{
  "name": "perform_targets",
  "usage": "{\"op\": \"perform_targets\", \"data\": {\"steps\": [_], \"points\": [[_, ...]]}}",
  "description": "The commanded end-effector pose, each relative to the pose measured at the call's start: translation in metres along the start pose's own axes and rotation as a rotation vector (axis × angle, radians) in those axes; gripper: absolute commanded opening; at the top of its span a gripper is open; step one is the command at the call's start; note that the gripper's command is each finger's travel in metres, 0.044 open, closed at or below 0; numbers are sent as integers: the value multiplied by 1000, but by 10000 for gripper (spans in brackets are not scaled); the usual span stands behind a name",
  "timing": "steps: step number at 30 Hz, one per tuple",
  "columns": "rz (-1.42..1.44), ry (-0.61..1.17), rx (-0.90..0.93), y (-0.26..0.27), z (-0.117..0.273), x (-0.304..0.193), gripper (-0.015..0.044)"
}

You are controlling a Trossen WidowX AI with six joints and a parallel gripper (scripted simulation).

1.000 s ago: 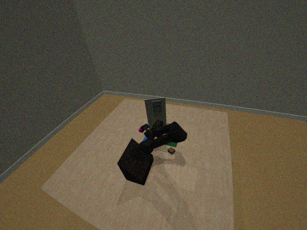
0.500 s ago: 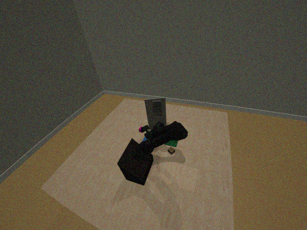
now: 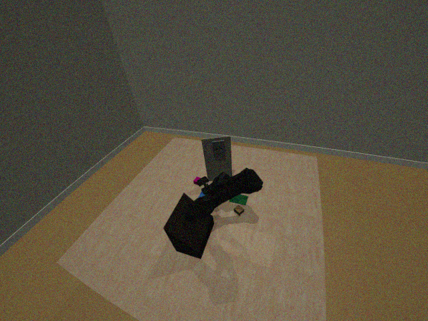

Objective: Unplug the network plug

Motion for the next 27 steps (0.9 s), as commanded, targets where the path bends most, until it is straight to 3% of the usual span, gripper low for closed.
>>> {"op": "perform_targets", "data": {"steps": [1, 27], "points": [[7, 11, 3, -3, -4, -4, 0], [3, 8, -3, -11, -12, -5, 0]]}}
Point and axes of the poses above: the point midway between the two fingers, 35 mm back from their tips, its own z axis back along the fingers, its own y axis across the jaws, x = y × z, the point moved 9 cm from there along z, back along the fingers, and after that the axes turned 10 degrees about z, right-handed, at the moved point
